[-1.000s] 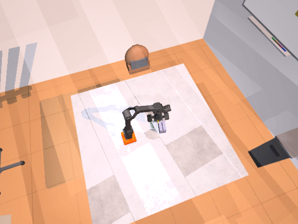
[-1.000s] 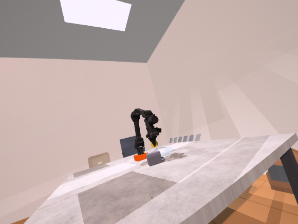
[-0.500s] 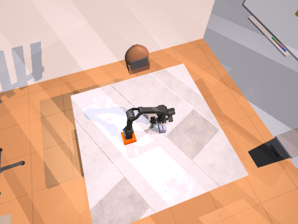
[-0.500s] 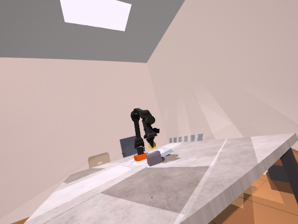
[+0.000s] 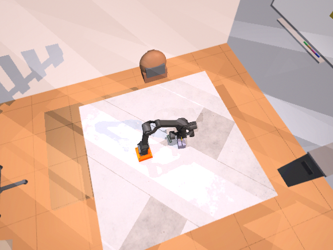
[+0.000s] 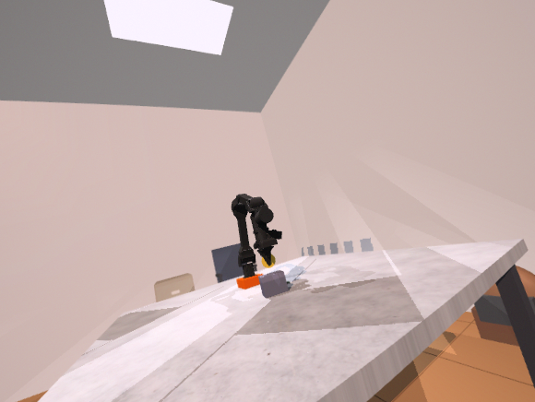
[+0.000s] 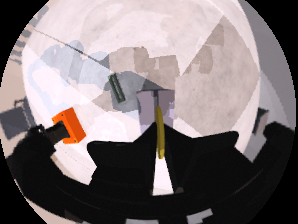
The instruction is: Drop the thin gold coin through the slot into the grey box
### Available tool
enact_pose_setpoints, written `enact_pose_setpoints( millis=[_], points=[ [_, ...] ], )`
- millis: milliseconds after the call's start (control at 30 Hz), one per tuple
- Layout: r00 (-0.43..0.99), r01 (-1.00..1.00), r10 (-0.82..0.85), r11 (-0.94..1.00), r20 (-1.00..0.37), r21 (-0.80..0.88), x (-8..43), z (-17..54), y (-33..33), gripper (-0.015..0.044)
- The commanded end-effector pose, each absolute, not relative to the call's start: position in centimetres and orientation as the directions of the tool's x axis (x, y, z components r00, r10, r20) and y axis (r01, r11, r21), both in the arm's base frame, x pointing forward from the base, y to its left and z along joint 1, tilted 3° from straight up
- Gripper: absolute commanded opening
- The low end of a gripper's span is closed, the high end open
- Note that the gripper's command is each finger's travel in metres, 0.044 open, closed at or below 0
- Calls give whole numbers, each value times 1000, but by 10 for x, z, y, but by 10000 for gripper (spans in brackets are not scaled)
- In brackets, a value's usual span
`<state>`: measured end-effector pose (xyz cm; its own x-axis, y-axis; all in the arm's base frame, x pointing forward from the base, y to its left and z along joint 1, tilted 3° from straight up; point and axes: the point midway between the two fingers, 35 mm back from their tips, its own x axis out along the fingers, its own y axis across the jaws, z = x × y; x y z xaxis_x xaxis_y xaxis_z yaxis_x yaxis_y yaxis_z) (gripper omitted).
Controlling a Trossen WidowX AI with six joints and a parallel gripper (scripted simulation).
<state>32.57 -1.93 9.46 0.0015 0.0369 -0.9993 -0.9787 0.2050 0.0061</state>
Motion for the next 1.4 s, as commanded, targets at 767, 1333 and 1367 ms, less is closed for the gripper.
enact_pose_setpoints(
  millis=[767, 1333, 1367],
  points=[
    [1, -979, 37, 206, -999, 7, 327, 92, -23, 0],
    [1, -981, 37, 196, -999, 6, 326, 84, -24, 0],
    [1, -981, 37, 196, -999, 6, 326, 83, -24, 0]
  ],
)
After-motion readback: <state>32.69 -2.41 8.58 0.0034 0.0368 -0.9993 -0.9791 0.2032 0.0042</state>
